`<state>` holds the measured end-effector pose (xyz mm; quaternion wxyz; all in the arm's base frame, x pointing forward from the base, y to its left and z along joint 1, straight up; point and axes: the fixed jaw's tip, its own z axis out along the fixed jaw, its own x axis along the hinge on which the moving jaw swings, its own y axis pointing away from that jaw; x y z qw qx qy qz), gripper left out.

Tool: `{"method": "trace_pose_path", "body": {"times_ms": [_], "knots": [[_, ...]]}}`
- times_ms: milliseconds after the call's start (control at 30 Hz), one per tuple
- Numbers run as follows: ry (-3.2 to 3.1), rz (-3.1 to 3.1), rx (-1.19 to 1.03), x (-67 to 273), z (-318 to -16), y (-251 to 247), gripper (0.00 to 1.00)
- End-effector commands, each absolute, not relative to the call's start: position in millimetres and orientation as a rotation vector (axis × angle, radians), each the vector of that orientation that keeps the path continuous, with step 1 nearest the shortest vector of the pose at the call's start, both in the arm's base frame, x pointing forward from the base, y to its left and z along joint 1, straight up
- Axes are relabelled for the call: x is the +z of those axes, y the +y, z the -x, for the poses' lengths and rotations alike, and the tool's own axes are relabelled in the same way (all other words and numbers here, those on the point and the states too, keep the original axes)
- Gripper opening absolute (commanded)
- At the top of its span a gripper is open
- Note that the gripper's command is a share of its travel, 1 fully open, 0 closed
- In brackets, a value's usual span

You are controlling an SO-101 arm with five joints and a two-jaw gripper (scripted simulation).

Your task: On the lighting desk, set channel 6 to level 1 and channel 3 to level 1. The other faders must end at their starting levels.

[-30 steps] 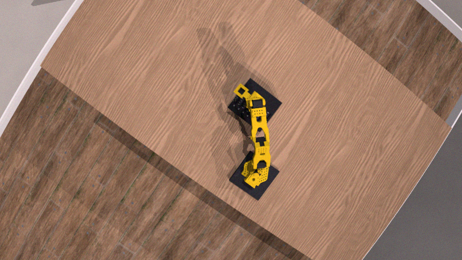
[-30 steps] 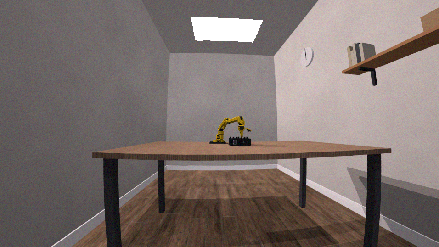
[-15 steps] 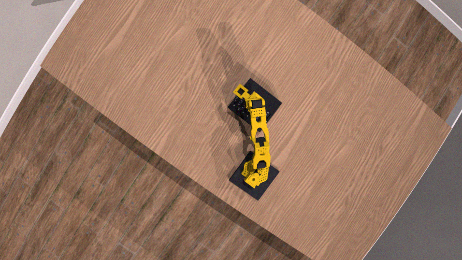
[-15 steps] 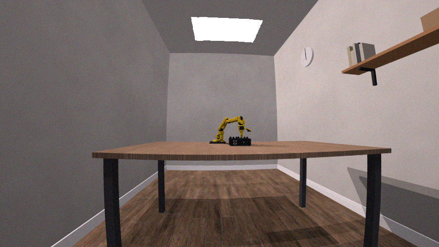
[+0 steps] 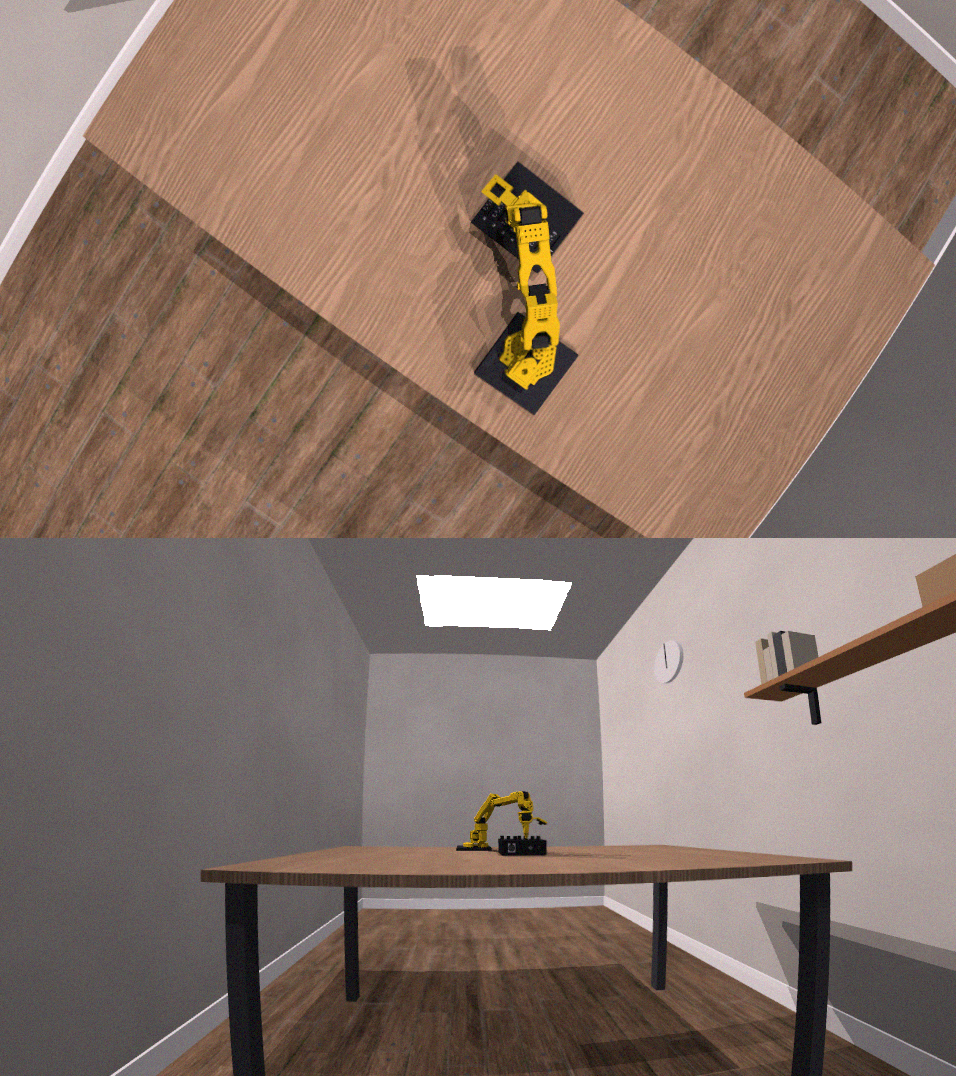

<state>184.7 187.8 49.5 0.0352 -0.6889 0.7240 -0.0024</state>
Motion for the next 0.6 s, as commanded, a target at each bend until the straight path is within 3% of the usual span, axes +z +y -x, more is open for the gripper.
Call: {"method": "trace_pose_path", "body": {"times_ms": [0,567], "knots": [[2.213,2.188,0.002,43.7,-170.6,193.8,0.0],[2.22,2.196,0.002,43.2,-167.8,193.3,0.0]]}}
